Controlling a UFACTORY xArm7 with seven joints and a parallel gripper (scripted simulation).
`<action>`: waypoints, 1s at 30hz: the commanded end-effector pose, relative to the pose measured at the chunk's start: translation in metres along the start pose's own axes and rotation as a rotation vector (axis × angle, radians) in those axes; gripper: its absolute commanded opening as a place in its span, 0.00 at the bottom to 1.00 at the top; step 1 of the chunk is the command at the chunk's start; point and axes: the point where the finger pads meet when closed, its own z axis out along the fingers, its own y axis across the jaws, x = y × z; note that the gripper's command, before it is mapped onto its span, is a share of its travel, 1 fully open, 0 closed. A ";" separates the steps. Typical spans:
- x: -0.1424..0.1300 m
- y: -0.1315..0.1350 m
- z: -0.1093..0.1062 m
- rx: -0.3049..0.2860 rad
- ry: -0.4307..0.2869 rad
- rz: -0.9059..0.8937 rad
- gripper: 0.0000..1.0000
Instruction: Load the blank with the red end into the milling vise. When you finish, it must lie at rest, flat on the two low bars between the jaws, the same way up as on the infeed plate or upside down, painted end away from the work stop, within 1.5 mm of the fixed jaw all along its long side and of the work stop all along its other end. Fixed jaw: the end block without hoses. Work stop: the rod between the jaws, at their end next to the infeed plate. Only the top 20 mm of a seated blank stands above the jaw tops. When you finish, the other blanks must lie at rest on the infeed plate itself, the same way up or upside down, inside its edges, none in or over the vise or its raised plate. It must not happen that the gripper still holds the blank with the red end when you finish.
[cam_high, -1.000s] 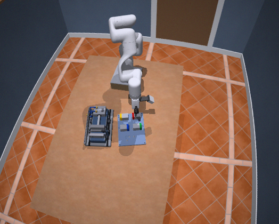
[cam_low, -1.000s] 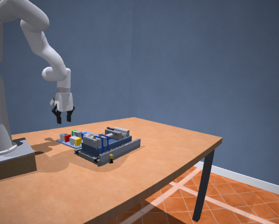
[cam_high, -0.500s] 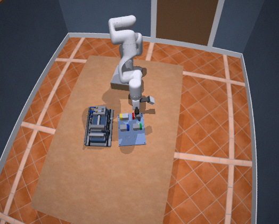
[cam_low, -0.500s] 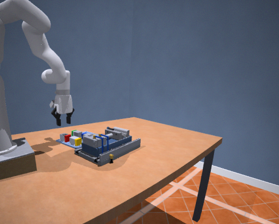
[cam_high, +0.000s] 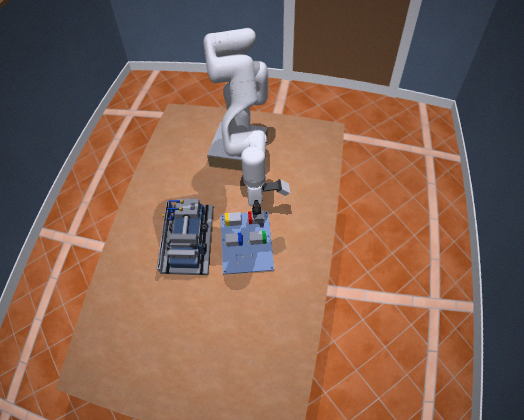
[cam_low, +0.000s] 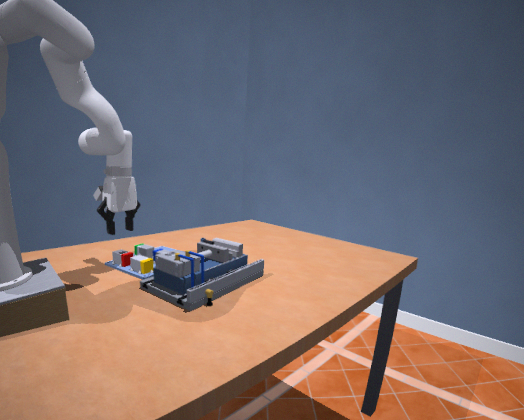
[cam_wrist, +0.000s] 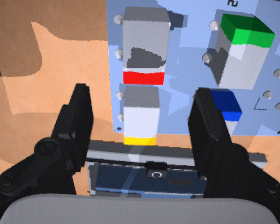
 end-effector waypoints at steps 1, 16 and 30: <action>0.000 0.002 -0.003 -0.004 0.000 0.000 0.70; -0.001 0.003 -0.007 -0.004 0.000 0.000 0.70; -0.002 0.003 -0.009 -0.004 0.000 0.000 0.70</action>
